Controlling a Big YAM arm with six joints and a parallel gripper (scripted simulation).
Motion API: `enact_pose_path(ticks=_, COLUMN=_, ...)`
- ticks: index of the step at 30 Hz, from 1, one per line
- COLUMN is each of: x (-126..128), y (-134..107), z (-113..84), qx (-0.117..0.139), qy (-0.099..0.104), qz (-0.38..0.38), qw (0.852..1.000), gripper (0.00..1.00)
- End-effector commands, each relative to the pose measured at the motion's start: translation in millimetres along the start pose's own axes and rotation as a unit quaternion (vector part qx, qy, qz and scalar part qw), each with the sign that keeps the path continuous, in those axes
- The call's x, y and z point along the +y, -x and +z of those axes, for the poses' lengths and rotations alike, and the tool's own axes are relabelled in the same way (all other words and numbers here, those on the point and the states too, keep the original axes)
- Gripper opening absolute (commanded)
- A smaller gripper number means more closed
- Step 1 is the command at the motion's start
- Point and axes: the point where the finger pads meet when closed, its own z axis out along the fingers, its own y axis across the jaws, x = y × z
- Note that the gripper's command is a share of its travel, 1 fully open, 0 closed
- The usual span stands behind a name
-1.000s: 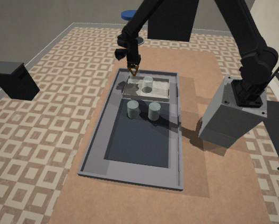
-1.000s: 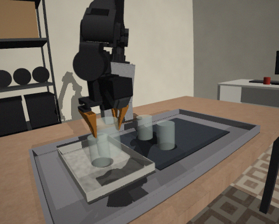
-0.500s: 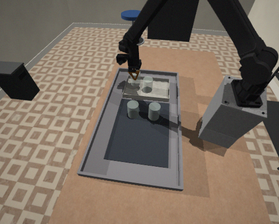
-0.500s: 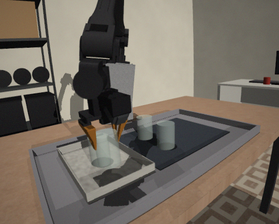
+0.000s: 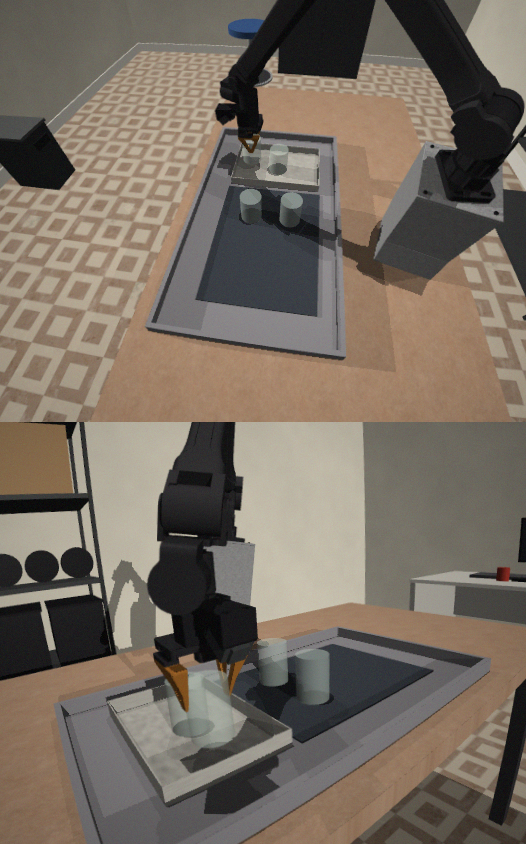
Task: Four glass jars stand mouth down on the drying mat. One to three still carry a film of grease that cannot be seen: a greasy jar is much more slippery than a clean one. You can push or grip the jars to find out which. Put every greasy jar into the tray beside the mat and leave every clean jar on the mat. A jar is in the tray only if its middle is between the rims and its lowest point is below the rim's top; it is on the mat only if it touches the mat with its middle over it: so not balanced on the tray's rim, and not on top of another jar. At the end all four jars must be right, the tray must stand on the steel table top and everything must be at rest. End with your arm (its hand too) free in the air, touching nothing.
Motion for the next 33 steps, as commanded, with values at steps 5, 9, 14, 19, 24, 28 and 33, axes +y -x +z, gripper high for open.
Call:
enact_pose_path(ticks=5, x=-8.9, y=28.0, z=-17.0, qx=-0.025, qy=-0.016, qz=-0.002, qw=1.0, gripper=0.0)
enact_pose_path(ticks=9, x=-9.0, y=28.2, z=-11.7, qx=-0.025, qy=-0.016, qz=-0.002, qw=1.0, gripper=0.0)
enact_pose_path(ticks=14, x=-9.2, y=28.4, z=-7.8, qx=-0.025, qy=-0.016, qz=-0.002, qw=1.0, gripper=0.0)
enact_pose_path(ticks=19, x=-9.4, y=28.8, z=-1.2, qx=-0.025, qy=-0.016, qz=-0.002, qw=1.0, gripper=0.0)
enact_pose_path(ticks=24, x=-9.5, y=29.0, z=4.0, qx=-0.025, qy=-0.016, qz=-0.002, qw=1.0, gripper=0.0)
enact_pose_path(ticks=28, x=-9.5, y=29.0, z=4.0, qx=-0.025, qy=-0.016, qz=-0.002, qw=1.0, gripper=0.0)
enact_pose_path(ticks=33, x=-7.3, y=32.1, z=5.8, qx=-0.025, qy=-0.016, qz=-0.002, qw=1.0, gripper=0.0)
